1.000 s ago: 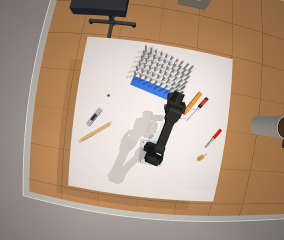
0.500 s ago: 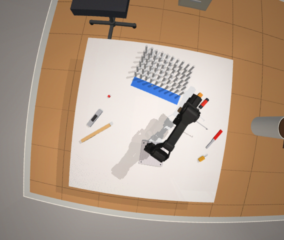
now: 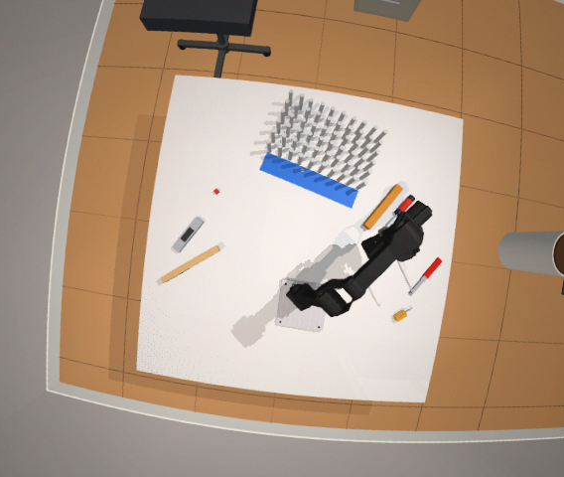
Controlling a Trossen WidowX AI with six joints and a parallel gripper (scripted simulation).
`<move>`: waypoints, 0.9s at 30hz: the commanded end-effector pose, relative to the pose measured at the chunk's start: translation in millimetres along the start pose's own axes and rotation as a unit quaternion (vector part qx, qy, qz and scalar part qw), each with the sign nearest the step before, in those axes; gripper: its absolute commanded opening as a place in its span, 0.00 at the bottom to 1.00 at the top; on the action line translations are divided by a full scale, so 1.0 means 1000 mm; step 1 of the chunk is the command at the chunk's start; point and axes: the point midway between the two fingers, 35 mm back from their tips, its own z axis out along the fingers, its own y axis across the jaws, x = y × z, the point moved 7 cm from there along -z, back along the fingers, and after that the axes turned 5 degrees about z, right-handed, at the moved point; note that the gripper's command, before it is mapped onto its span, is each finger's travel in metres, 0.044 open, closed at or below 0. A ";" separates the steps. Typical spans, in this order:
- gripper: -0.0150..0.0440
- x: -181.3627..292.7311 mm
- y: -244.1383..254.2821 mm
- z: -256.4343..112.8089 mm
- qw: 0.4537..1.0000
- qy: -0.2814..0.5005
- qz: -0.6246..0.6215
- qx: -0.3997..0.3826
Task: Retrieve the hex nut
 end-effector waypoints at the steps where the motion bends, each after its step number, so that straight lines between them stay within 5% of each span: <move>1: 0.25 -0.021 0.014 0.005 0.997 -0.022 0.070 0.005; 20: 0.25 -0.125 0.048 0.039 0.926 -0.116 0.356 0.039; 27: 0.25 -0.129 0.049 0.041 0.922 -0.119 0.365 0.040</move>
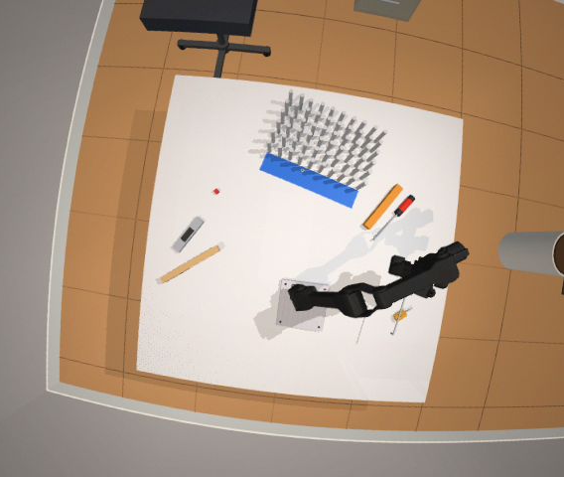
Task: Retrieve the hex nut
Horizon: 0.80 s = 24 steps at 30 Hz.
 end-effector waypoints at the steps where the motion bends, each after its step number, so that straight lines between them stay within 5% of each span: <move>1: 0.25 0.000 0.002 -0.002 1.000 -0.001 0.007 -0.005; 24: 0.25 0.007 0.000 0.013 1.000 -0.001 0.007 -0.005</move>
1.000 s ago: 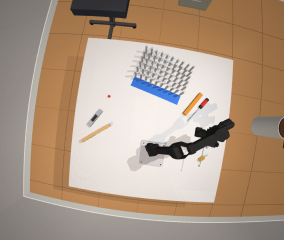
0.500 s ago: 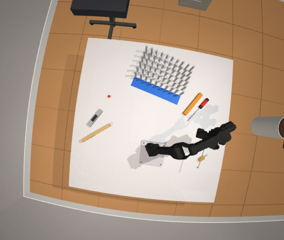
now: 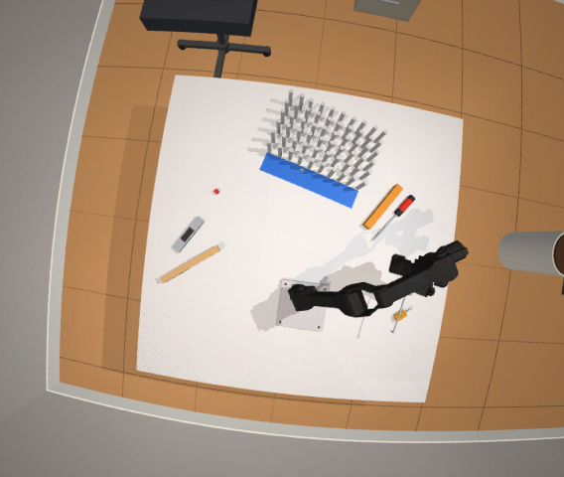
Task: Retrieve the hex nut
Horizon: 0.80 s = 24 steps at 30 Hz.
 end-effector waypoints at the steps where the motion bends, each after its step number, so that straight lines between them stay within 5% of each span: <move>1: 0.25 0.001 -0.001 0.005 1.000 -0.005 0.000 0.000; 24: 0.25 0.007 -0.003 0.020 1.000 -0.005 0.000 0.000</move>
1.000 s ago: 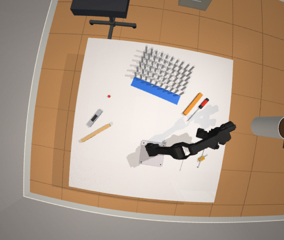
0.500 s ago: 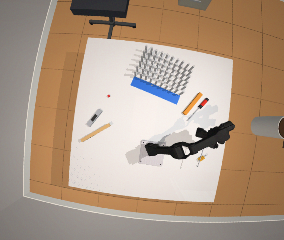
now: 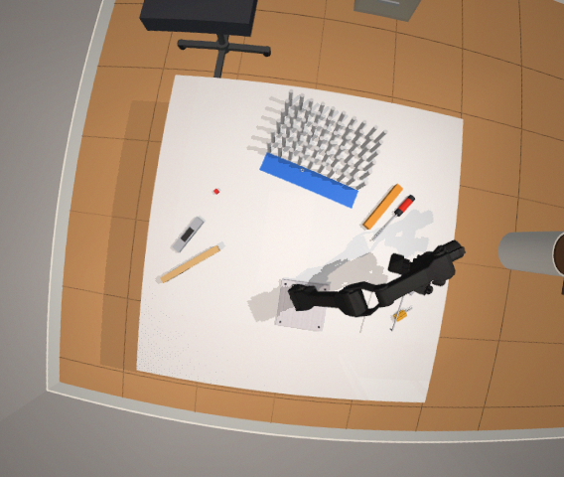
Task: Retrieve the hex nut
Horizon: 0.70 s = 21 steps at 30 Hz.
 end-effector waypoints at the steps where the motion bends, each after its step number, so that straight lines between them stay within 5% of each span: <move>1: 0.25 0.001 -0.001 0.005 1.000 -0.005 0.000 0.000; 21: 0.25 0.005 -0.004 0.018 1.000 -0.005 0.000 0.000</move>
